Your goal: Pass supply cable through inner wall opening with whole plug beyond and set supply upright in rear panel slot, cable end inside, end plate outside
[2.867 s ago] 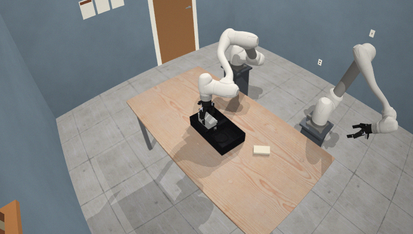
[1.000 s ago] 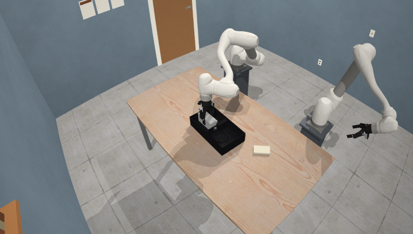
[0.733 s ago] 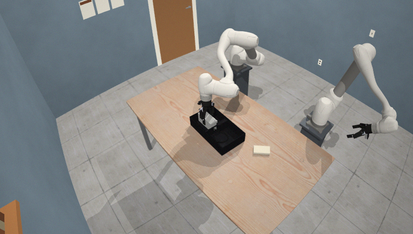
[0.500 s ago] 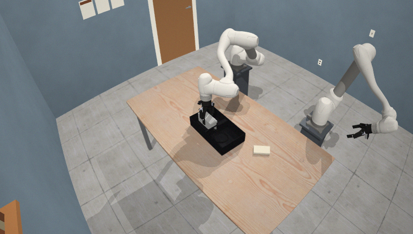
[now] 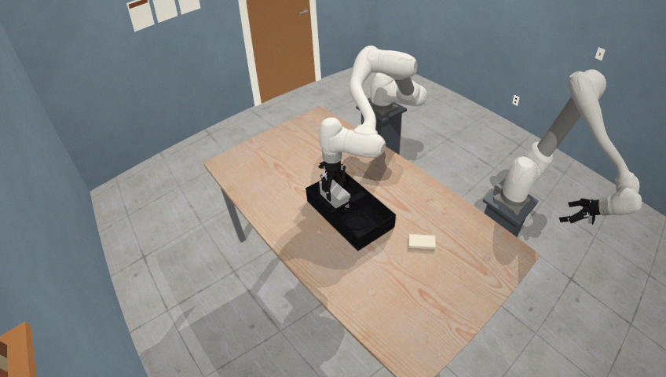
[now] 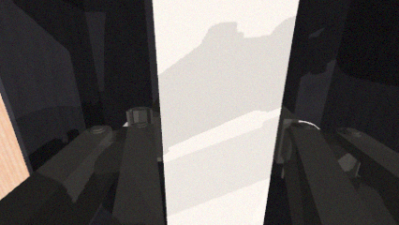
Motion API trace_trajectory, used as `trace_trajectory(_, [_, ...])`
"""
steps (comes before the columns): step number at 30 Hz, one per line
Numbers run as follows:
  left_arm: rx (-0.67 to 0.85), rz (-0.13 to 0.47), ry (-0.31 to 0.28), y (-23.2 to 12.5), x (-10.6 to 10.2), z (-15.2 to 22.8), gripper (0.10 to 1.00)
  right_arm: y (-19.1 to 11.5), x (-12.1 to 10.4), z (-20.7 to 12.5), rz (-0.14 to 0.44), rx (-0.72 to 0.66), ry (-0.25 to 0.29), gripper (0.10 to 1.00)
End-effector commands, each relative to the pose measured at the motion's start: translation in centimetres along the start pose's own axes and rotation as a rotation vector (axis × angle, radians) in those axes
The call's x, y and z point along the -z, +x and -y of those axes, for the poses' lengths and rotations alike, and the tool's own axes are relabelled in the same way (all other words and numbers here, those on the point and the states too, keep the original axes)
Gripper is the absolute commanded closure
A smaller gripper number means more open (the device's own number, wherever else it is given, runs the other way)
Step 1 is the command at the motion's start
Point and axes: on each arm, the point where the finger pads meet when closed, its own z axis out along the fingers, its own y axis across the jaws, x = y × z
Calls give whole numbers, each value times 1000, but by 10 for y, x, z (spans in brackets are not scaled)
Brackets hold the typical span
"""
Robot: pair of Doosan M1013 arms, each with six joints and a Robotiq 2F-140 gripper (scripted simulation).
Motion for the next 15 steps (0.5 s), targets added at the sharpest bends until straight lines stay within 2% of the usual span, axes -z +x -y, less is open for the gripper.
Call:
trace_trajectory(1, [0, -1, 0, 0, 0, 0, 98, 0, 2, 0, 1, 0, 1, 999])
trace_trajectory(15, [0, -1, 0, 0, 0, 0, 98, 1, 1, 0, 1, 1, 1, 999])
